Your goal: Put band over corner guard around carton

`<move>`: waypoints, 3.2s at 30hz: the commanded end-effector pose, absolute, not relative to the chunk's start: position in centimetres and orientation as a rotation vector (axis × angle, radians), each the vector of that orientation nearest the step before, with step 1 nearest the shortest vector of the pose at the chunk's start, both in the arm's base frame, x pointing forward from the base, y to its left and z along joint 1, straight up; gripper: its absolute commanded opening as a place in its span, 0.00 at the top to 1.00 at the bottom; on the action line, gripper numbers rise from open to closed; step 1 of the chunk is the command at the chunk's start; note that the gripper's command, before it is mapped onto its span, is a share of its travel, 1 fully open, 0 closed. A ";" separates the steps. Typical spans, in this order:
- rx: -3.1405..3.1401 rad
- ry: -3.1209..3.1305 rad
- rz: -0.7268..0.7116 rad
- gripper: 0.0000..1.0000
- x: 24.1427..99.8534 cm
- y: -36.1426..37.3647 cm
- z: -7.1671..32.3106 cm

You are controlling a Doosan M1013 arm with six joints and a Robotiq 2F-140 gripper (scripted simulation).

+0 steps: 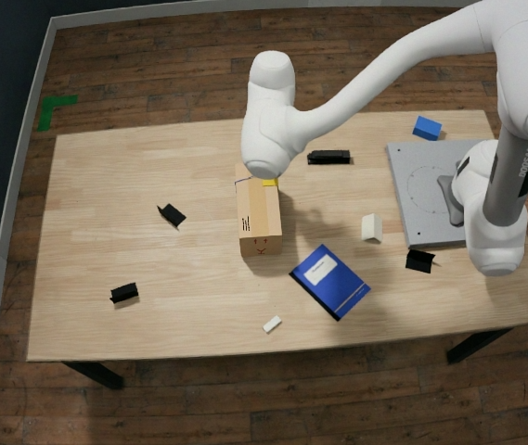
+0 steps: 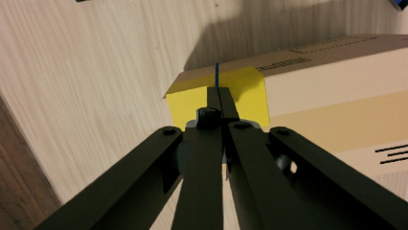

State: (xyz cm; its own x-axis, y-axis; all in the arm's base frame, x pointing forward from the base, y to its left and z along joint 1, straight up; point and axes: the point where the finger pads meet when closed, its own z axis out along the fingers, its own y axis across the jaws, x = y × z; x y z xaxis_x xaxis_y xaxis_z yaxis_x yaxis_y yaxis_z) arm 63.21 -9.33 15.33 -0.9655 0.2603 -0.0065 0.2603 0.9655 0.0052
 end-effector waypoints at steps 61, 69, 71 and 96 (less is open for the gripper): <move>0.412 3.106 0.007 0.82 63.2 -9.3 15.4; 0.412 3.106 0.007 0.82 63.2 -9.3 15.8; 0.412 3.106 0.007 0.82 63.2 -9.3 16.0; 0.412 3.106 0.007 0.82 63.2 -9.3 17.8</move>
